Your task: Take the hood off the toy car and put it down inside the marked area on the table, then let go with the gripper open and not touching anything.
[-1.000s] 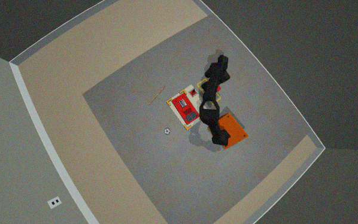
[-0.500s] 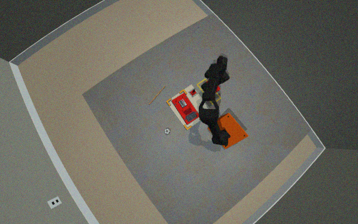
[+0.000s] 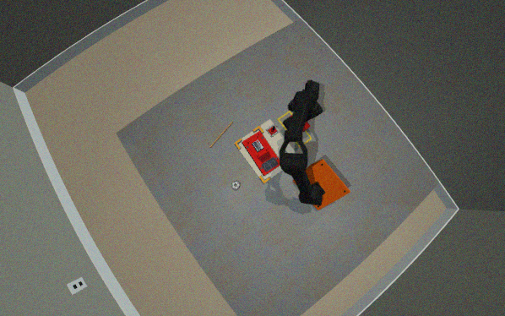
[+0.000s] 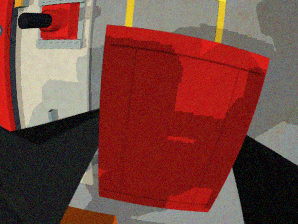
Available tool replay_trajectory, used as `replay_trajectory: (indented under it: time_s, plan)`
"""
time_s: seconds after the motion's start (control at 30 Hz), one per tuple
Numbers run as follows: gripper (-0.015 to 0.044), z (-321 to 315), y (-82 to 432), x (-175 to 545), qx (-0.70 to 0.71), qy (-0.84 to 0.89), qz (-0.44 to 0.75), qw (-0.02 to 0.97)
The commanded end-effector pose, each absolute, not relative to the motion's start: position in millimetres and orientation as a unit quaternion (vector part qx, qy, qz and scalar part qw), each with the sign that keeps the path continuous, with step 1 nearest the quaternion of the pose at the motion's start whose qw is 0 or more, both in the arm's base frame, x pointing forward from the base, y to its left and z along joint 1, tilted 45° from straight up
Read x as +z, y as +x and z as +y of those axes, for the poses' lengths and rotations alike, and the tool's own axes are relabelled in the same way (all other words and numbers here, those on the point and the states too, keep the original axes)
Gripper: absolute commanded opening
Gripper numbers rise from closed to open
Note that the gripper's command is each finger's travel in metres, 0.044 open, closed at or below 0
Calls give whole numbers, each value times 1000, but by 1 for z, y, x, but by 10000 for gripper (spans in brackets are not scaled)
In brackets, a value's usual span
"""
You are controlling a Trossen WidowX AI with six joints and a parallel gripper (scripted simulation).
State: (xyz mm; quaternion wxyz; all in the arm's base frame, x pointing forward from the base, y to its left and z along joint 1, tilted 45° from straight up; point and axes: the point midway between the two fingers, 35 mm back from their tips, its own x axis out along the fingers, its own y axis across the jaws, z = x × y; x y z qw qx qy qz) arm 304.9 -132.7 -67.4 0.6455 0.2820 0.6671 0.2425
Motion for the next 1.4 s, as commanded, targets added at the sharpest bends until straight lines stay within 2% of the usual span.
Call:
replay_trajectory:
  time_s: [0.0,1.37]
  plan:
    - [0,-130,304,-70,241,286,667,644]
    - [0,-110,303,-90,242,286,667,644]
